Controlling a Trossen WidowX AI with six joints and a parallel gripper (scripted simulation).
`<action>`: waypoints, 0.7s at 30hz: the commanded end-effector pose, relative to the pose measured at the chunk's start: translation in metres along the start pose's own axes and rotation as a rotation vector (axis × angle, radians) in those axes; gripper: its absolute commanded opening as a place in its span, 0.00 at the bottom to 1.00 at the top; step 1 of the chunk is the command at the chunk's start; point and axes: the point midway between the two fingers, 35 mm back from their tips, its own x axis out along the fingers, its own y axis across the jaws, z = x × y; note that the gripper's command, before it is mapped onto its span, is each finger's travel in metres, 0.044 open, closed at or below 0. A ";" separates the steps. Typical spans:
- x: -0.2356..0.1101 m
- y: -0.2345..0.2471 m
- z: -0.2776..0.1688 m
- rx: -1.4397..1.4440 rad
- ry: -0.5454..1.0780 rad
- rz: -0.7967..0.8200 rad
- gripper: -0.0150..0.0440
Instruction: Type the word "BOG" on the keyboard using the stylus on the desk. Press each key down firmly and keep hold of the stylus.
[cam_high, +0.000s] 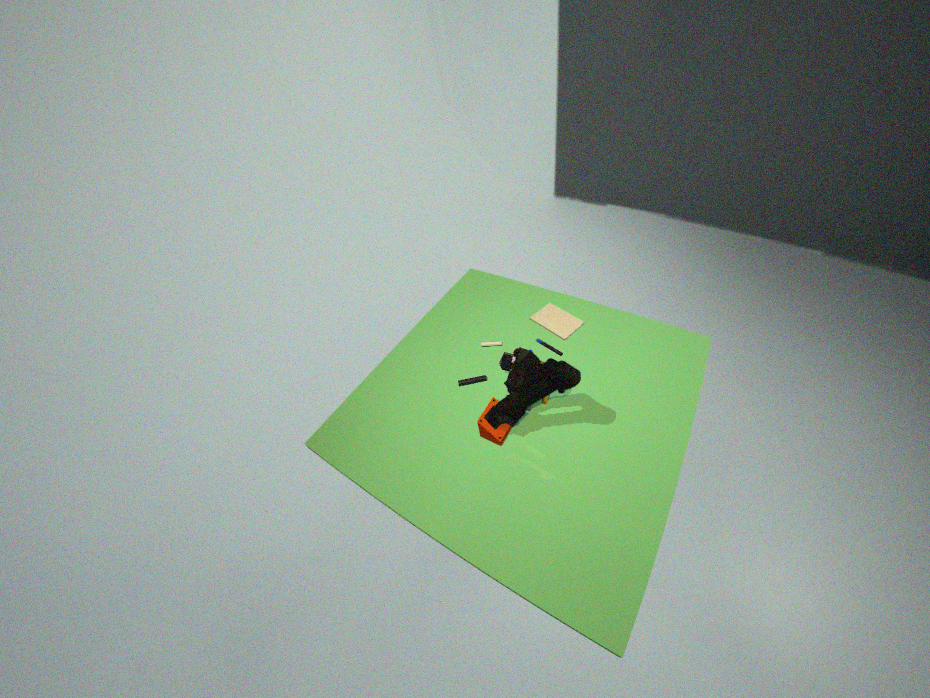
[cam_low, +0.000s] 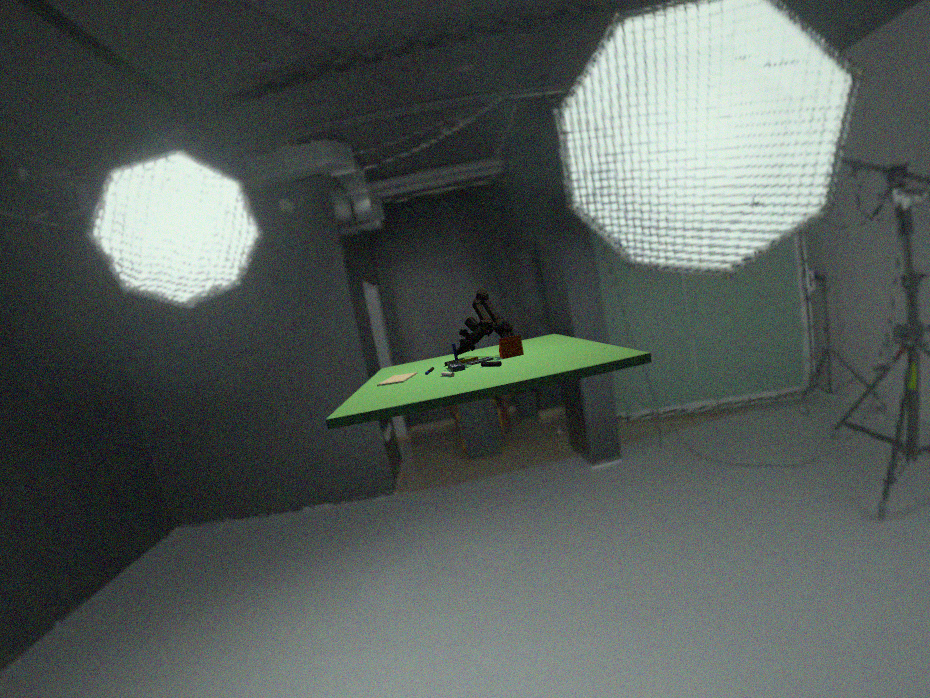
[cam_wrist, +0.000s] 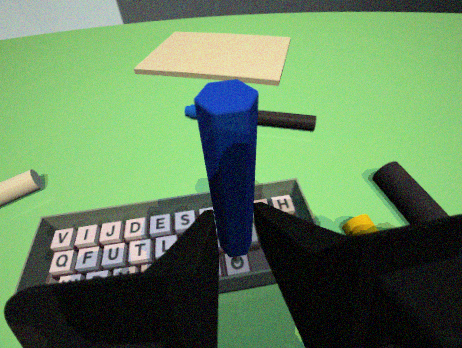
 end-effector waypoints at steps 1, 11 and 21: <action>0.000 0.001 -0.001 -0.006 0.001 0.003 0.39; -0.002 0.001 0.004 -0.005 0.002 0.003 0.39; -0.010 0.002 0.021 -0.004 0.002 0.004 0.39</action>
